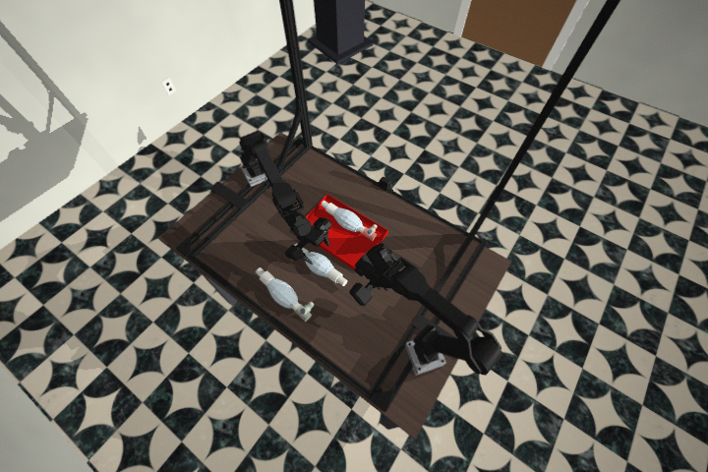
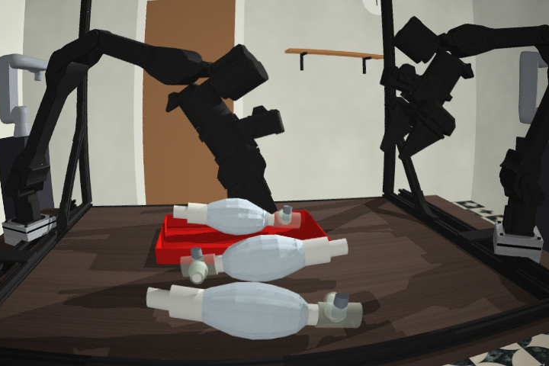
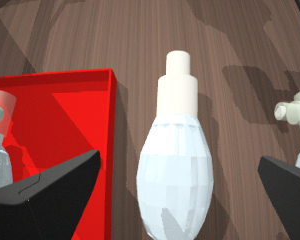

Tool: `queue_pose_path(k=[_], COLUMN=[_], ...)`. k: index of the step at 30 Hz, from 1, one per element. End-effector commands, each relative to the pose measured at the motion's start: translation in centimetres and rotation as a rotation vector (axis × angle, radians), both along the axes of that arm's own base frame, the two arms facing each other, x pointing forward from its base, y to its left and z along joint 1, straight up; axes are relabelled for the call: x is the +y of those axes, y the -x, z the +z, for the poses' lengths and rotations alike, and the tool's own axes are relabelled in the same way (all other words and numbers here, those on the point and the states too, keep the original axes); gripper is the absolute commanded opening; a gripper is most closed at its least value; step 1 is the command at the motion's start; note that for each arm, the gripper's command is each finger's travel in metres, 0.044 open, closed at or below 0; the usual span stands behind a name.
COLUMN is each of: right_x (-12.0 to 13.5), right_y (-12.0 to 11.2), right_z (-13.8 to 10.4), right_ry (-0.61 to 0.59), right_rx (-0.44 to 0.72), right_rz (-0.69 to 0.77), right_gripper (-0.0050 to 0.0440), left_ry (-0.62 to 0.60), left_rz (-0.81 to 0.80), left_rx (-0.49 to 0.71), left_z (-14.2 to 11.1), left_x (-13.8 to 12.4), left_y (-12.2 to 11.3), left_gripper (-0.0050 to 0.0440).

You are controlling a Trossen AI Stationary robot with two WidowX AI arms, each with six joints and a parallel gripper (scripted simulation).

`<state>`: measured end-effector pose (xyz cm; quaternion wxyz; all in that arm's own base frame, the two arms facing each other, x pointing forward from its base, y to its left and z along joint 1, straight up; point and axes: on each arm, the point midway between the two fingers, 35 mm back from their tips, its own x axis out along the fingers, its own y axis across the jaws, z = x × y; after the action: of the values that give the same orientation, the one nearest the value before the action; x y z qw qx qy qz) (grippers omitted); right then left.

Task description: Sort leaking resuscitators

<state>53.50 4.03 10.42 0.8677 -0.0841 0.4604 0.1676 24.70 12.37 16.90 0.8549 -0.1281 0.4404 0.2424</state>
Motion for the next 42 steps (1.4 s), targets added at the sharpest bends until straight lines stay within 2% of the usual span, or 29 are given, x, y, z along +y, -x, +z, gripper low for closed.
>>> queue_pose_path(k=[1, 17, 18, 34, 35, 42], right_x=[-0.1, -0.1, -0.2, -0.2, -0.2, -0.2], right_y=[-0.7, -0.7, -0.7, -0.7, -0.8, -0.8], right_z=[0.1, 0.1, -5.8, -5.8, -9.8, -9.8], right_ry=[0.003, 0.003, 0.001, 0.001, 0.001, 0.001], right_rx=[-0.015, -0.015, -0.014, -0.014, -0.021, -0.021], right_rz=[-0.012, -0.012, -0.009, -0.009, -0.01, -0.01], right_gripper=[0.044, 0.044, 0.044, 0.044, 0.044, 0.044], left_ry=[0.0, 0.0, 0.0, 0.0, 0.0, 0.0], left_rz=[0.0, 0.0, 0.0, 0.0, 0.0, 0.0], left_rx=[0.0, 0.0, 0.0, 0.0, 0.0, 0.0], left_z=[0.0, 0.0, 0.0, 0.0, 0.0, 0.0], left_x=[0.0, 0.0, 0.0, 0.0, 0.0, 0.0], left_y=[0.0, 0.0, 0.0, 0.0, 0.0, 0.0], left_gripper=[0.044, 0.044, 0.044, 0.044, 0.044, 0.044])
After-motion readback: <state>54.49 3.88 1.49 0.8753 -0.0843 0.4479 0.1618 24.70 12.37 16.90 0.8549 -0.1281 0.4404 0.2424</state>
